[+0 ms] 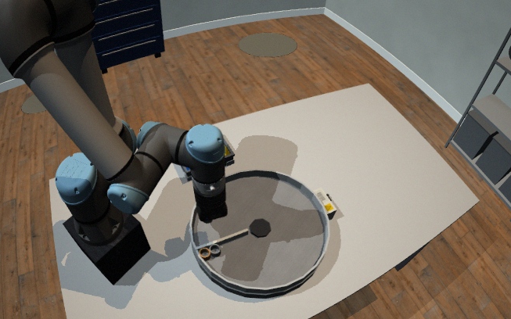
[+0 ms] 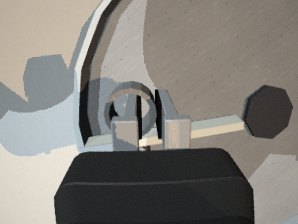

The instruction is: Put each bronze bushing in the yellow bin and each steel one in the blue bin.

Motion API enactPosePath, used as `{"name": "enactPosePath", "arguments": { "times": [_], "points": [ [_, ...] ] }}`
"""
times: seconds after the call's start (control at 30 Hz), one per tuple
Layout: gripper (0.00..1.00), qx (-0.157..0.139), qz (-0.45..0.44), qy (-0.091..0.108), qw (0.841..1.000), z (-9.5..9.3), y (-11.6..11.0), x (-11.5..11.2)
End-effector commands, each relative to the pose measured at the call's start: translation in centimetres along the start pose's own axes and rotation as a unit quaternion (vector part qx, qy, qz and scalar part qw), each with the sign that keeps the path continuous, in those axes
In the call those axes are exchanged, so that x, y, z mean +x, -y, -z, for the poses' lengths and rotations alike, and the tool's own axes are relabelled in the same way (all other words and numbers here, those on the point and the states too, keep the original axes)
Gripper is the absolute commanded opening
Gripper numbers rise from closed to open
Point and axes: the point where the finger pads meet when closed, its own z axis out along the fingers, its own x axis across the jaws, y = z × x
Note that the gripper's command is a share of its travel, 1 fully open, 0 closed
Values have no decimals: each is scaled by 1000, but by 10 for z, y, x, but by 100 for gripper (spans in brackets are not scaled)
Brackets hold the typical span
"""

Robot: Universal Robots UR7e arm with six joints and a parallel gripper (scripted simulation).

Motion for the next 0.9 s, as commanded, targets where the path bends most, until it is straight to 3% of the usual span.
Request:
{"name": "enactPosePath", "arguments": {
  "times": [0.0, 0.1, 0.23, 0.3, 0.4, 0.47, 0.53, 0.63, 0.73, 0.87],
  "points": [
    [0, -2, -1, 1, 1000, 2, 30, 2],
    [0, -2, -1, 1, 1000, 2, 30, 2],
    [0, -2, -1, 1, 1000, 2, 70, 4],
    [0, -2, -1, 1, 1000, 2, 81, 4],
    [0, -2, -1, 1, 1000, 2, 81, 4],
    [0, -2, -1, 1, 1000, 2, 102, 5],
    [0, -2, -1, 1, 1000, 2, 102, 5],
    [0, -2, -1, 1, 1000, 2, 133, 6],
    [0, -2, -1, 1, 1000, 2, 133, 6],
    [0, -2, -1, 0, 1000, 2, 170, 7]
  ]
}}
